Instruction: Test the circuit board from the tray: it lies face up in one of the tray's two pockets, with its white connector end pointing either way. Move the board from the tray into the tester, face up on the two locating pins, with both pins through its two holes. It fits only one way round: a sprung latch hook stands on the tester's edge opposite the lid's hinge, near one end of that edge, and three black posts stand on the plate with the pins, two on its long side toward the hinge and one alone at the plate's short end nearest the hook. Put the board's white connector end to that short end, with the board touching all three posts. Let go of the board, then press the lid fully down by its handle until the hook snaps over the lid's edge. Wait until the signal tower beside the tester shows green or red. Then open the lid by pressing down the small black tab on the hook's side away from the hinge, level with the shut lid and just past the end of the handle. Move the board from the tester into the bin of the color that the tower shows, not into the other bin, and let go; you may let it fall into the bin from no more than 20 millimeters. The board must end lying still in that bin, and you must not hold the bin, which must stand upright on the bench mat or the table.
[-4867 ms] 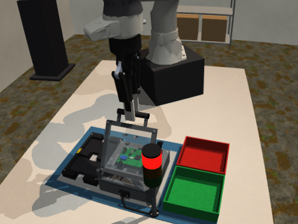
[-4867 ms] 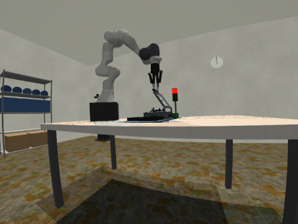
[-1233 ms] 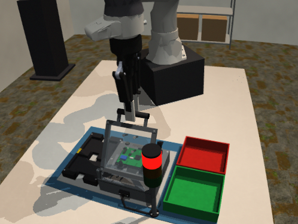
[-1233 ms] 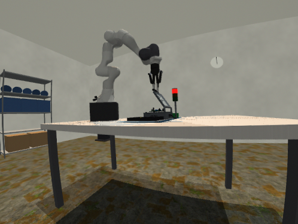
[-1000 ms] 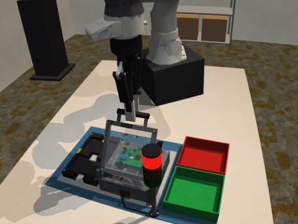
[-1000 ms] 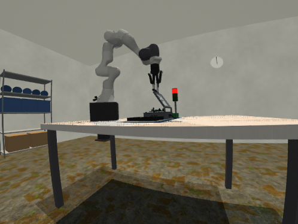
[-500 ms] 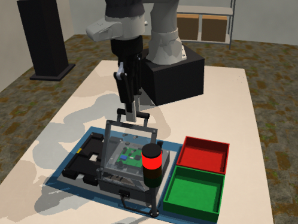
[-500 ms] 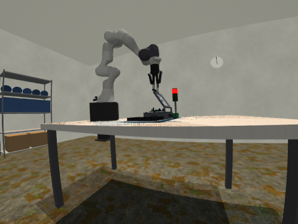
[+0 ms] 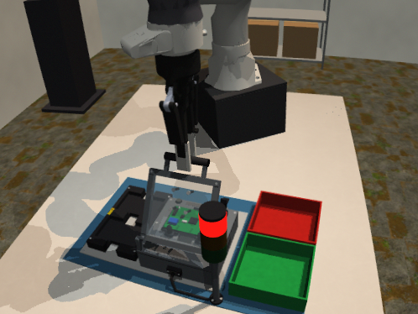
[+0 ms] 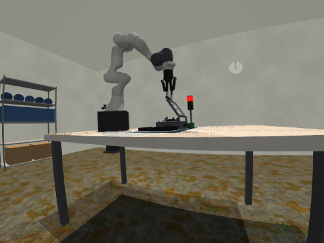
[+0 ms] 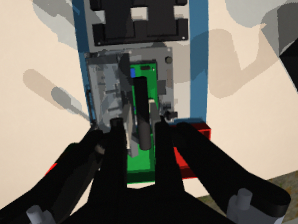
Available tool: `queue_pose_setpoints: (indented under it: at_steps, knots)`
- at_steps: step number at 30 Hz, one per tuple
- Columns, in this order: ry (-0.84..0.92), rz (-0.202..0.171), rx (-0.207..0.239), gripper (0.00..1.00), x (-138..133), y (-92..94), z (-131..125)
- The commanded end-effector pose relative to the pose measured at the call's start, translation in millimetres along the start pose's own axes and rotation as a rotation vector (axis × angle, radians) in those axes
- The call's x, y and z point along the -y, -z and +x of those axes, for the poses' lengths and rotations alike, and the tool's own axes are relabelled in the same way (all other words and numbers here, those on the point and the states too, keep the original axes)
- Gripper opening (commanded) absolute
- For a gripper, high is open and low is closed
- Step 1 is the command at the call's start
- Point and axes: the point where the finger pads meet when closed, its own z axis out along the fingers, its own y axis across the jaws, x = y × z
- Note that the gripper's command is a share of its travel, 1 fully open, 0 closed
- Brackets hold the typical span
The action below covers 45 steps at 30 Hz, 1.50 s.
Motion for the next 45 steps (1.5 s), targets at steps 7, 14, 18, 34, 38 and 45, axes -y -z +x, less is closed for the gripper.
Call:
queue_pose_setpoints:
  at_steps: [7,14,18,34,38,45]
  knots:
    - [-0.003,0.003,-0.002,0.16,0.0,0.0,1.0]
    - [-0.003,0.003,-0.002,0.16,-1.0,-0.2,1.6]
    - [-0.003,0.003,-0.002,0.16,-1.7,-0.3,2.1]
    - [-0.003,0.003,-0.002,0.16,-2.0,-0.4,2.3]
    - [-0.003,0.003,-0.002,0.16,-2.0,-0.4,2.3]
    - [-0.003,0.003,-0.002,0.0,-2.0,-0.4,2.3]
